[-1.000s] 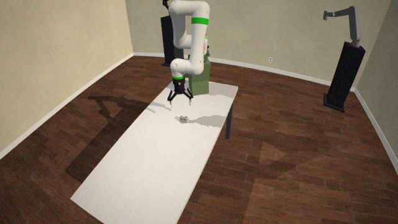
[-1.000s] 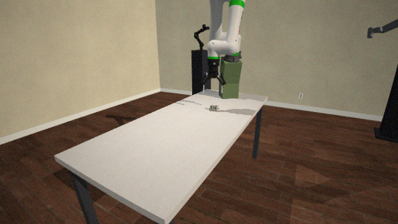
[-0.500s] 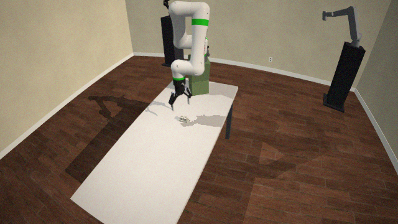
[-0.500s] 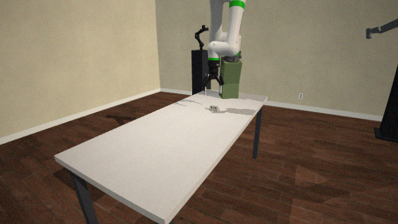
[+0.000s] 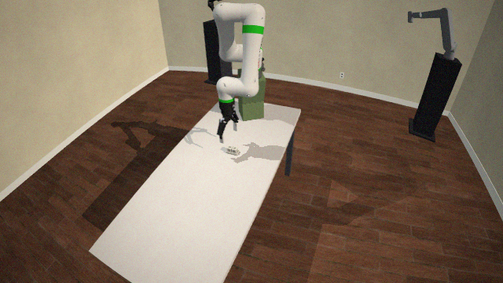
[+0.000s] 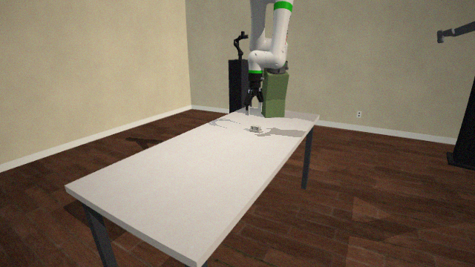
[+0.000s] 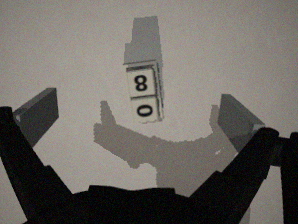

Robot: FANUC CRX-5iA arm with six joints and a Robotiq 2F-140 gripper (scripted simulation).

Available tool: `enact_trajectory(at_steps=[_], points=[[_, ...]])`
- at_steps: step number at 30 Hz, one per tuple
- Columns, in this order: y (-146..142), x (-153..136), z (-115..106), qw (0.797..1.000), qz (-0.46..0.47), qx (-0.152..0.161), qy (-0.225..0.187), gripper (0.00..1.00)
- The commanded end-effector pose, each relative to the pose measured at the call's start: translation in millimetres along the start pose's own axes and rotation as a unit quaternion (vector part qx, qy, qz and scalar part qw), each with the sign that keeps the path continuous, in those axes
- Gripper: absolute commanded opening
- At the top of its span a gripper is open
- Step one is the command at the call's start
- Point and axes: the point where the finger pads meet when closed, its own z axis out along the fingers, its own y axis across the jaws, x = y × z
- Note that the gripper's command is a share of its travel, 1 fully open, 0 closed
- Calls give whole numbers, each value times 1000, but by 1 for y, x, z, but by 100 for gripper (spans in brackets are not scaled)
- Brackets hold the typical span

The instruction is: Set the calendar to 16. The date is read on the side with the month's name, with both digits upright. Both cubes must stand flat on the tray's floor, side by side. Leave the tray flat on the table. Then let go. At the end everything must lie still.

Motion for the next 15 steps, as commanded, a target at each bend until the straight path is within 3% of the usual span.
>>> enact_trajectory(at_steps=[1, 4, 5, 15], points=[[0, 0, 3, 997, -76, -5, -17, 100], [0, 0, 3, 996, -84, -5, -17, 100], [0, 0, 3, 996, -84, -5, -17, 29], [0, 0, 3, 996, -84, -5, -17, 29]])
